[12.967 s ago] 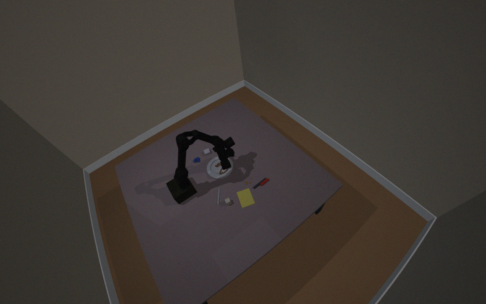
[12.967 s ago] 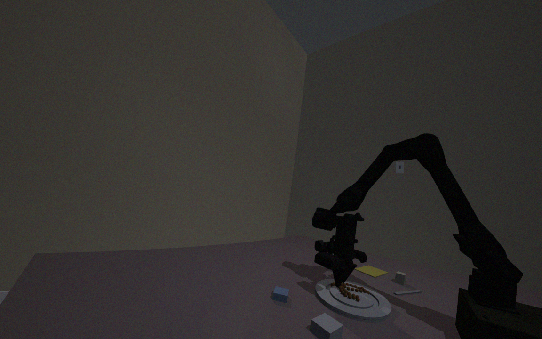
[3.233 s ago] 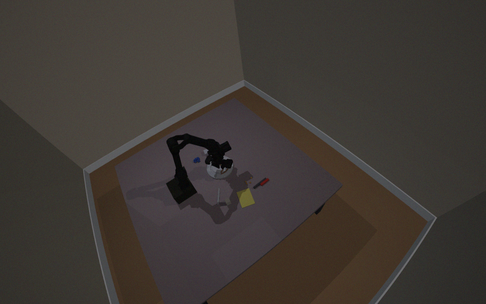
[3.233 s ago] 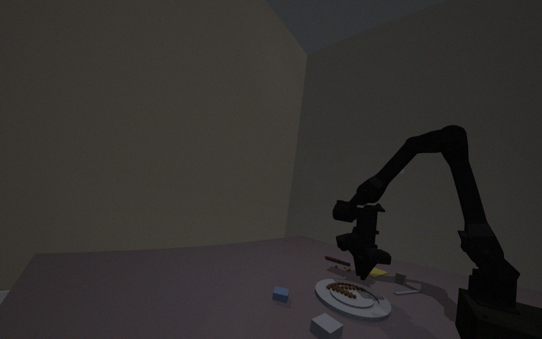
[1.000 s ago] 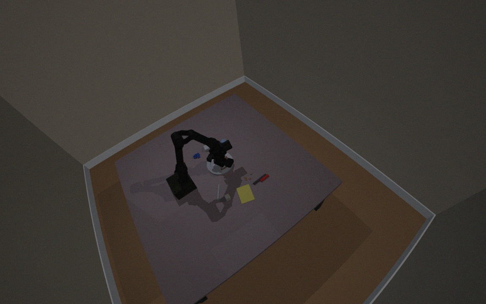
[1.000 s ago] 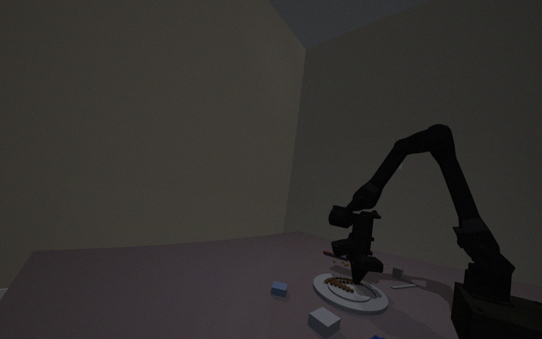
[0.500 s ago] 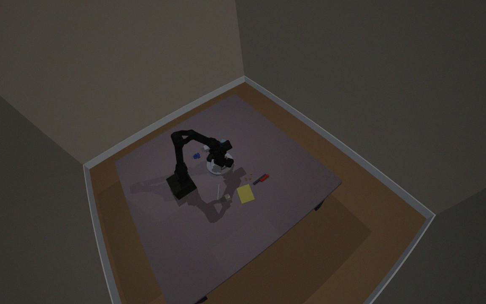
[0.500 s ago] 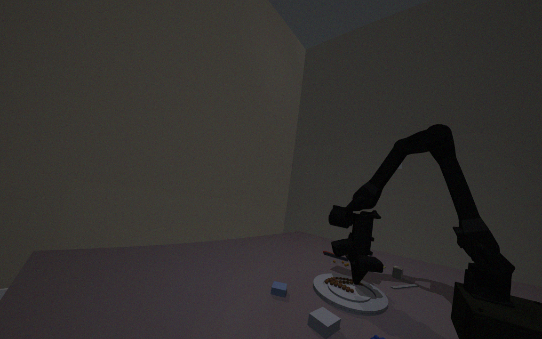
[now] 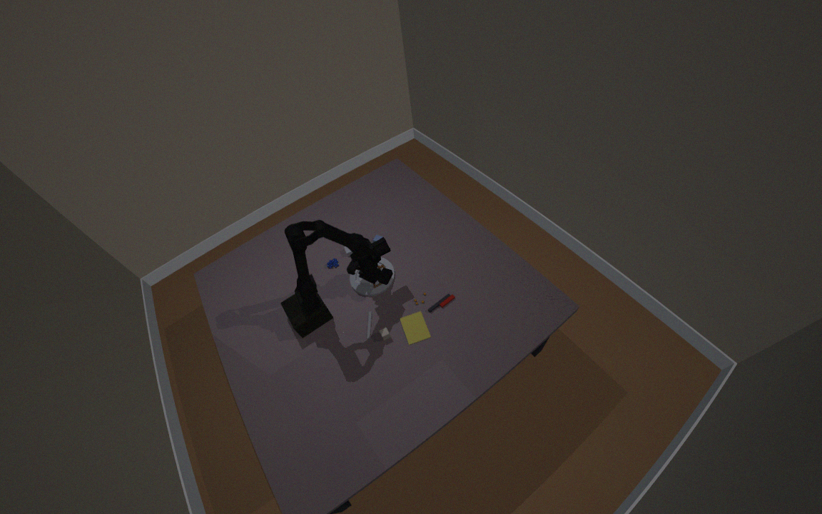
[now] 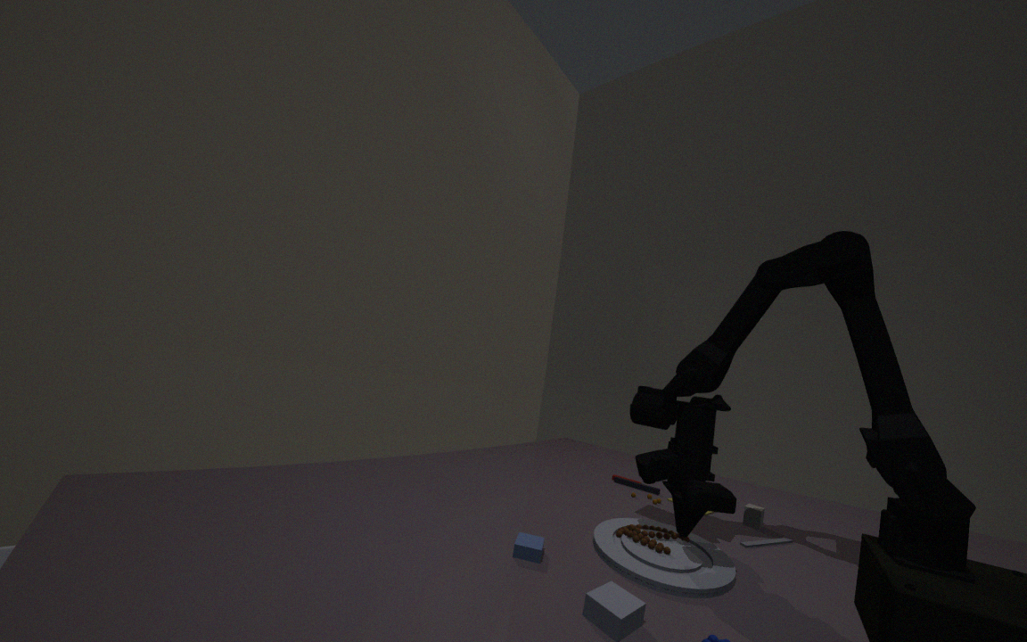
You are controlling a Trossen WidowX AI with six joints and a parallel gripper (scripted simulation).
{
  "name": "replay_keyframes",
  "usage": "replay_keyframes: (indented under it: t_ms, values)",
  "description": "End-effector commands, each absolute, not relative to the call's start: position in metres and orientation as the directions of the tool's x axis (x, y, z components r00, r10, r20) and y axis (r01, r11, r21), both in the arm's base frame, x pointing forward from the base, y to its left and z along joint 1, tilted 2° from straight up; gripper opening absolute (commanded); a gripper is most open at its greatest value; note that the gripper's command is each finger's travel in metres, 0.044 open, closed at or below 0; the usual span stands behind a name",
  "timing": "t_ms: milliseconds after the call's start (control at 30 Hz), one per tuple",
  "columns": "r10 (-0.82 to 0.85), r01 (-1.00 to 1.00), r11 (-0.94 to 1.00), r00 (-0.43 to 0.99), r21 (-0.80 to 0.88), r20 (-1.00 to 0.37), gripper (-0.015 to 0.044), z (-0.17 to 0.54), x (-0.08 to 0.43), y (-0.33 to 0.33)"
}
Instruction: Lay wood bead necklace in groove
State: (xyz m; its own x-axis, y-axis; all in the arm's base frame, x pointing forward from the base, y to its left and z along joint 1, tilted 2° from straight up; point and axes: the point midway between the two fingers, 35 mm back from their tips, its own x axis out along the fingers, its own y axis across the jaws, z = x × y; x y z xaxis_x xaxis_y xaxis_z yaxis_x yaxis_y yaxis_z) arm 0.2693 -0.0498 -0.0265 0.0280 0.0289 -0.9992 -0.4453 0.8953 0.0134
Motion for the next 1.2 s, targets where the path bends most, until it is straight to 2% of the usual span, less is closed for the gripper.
replay_keyframes:
  t_ms: [0,500,1033,1067,1167]
  values:
    - [0.032,-0.449,0.893,0.026,0.017,-0.999,0.0,-0.028,0.257,-0.05]
    - [0.032,-0.449,0.893,0.025,0.018,-0.999,0.0,-0.036,0.244,-0.049]
    - [0.032,-0.449,0.893,0.025,0.017,-0.999,0.042,-0.029,0.244,-0.05]
    - [0.029,-0.445,0.896,0.026,0.015,-0.999,0.044,-0.031,0.244,-0.05]
    - [0.032,-0.449,0.893,0.025,0.018,-0.999,0.044,-0.028,0.244,-0.05]
